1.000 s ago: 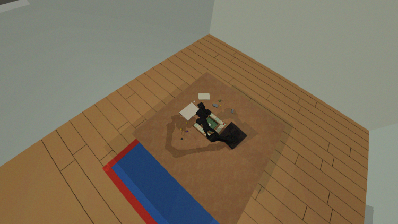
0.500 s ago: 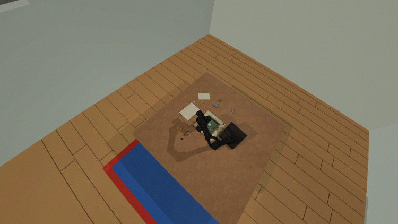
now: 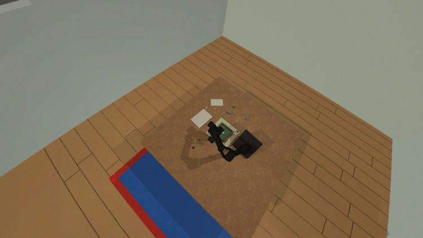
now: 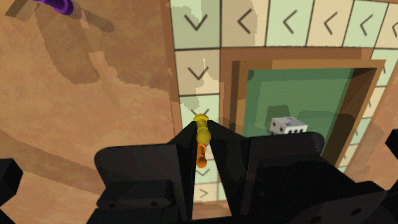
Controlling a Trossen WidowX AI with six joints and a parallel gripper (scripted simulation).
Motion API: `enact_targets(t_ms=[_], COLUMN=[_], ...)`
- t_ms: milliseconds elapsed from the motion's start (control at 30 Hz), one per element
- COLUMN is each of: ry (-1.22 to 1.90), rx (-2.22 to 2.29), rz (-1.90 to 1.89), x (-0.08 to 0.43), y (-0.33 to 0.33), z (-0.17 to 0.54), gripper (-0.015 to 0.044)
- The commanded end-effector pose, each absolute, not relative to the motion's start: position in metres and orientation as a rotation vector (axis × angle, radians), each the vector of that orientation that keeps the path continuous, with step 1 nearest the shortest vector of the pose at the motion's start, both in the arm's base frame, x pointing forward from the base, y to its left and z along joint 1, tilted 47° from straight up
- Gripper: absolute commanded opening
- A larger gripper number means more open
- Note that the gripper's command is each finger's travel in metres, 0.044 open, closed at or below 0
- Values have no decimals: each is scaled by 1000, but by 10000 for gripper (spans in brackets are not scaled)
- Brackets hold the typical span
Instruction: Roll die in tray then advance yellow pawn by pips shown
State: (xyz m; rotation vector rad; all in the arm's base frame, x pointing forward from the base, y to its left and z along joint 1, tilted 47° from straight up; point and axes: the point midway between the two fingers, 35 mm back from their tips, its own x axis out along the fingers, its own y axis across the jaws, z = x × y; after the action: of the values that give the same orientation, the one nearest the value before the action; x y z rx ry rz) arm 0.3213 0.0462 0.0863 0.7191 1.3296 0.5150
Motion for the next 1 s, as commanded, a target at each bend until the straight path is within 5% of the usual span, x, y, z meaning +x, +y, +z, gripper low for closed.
enact_targets(t_ms=[0,467,967], ry=[1331,1331,1332], rx=[729,730,728], rz=[513,514,511], x=[321,324,316], y=[50,62,24], z=[81,70,107], gripper=[0,0,394])
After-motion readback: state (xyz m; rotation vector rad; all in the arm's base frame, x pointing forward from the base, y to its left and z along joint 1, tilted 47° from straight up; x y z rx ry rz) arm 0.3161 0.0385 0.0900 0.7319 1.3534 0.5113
